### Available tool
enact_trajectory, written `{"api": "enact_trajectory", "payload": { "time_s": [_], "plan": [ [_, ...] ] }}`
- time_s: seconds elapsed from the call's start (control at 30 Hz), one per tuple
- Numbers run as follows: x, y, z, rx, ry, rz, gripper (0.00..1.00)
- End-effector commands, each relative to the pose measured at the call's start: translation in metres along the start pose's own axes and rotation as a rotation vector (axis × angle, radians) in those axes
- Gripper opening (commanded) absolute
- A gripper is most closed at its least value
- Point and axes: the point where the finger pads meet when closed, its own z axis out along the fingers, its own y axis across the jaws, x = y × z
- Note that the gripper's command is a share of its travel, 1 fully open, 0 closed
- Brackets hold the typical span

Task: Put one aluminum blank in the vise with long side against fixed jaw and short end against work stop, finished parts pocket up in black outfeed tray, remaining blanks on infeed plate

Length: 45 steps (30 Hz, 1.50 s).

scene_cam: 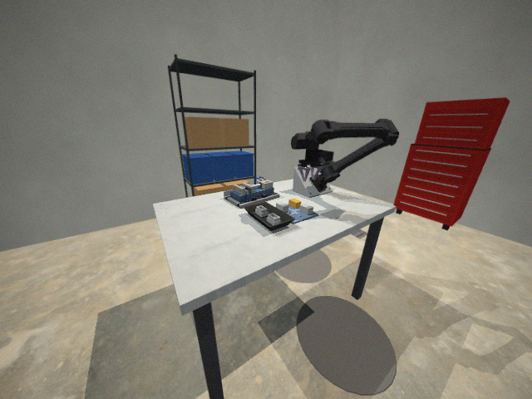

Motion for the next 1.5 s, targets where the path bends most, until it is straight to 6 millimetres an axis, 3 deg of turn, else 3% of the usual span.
{"api": "enact_trajectory", "payload": {
  "time_s": [0.0, 0.27, 0.6, 1.1, 1.47],
  "plan": [
    [-0.013, -0.009, -0.009, 0.025, 0.009, -0.047, 0.64],
    [-0.012, -0.008, -0.007, 0.022, 0.008, -0.045, 0.64],
    [-0.006, -0.004, 0.011, -0.001, 0.002, -0.024, 0.64],
    [-0.007, 0.001, 0.054, 0.001, 0.000, -0.024, 0.64],
    [-0.004, 0.002, 0.101, -0.011, 0.000, -0.011, 0.64]
  ]
}}
